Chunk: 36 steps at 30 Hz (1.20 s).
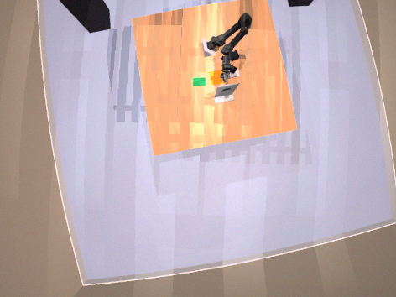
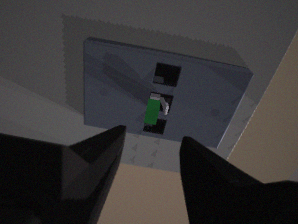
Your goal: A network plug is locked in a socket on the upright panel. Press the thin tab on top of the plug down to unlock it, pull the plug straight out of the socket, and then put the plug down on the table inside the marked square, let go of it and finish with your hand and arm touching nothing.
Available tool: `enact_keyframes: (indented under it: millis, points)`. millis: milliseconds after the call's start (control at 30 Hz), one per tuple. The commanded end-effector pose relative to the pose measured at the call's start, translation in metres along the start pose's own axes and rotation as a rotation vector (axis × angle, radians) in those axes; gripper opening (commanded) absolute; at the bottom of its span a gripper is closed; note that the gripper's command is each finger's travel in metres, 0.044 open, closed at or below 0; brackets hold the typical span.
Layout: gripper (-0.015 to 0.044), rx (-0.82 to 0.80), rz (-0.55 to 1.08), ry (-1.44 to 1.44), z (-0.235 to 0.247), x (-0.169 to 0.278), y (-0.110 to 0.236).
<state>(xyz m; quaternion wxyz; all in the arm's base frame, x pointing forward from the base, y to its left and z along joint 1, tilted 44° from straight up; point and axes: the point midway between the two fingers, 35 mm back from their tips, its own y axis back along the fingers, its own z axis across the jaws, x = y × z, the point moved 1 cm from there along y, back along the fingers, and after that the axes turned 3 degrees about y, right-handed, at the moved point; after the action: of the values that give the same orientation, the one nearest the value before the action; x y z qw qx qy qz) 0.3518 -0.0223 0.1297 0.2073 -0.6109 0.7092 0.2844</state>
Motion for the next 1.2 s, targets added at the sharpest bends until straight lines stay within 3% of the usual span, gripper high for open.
enact_keyframes:
  millis: [0, 667, 1167]
  points:
    - [0.0156, 0.005, 0.002, -0.005, -0.001, -0.002, -0.007]
    - [0.0156, 0.006, 0.001, -0.005, 0.0, -0.009, -0.035]
    - [0.0056, 0.006, 0.001, -0.005, 0.0, -0.009, -0.035]
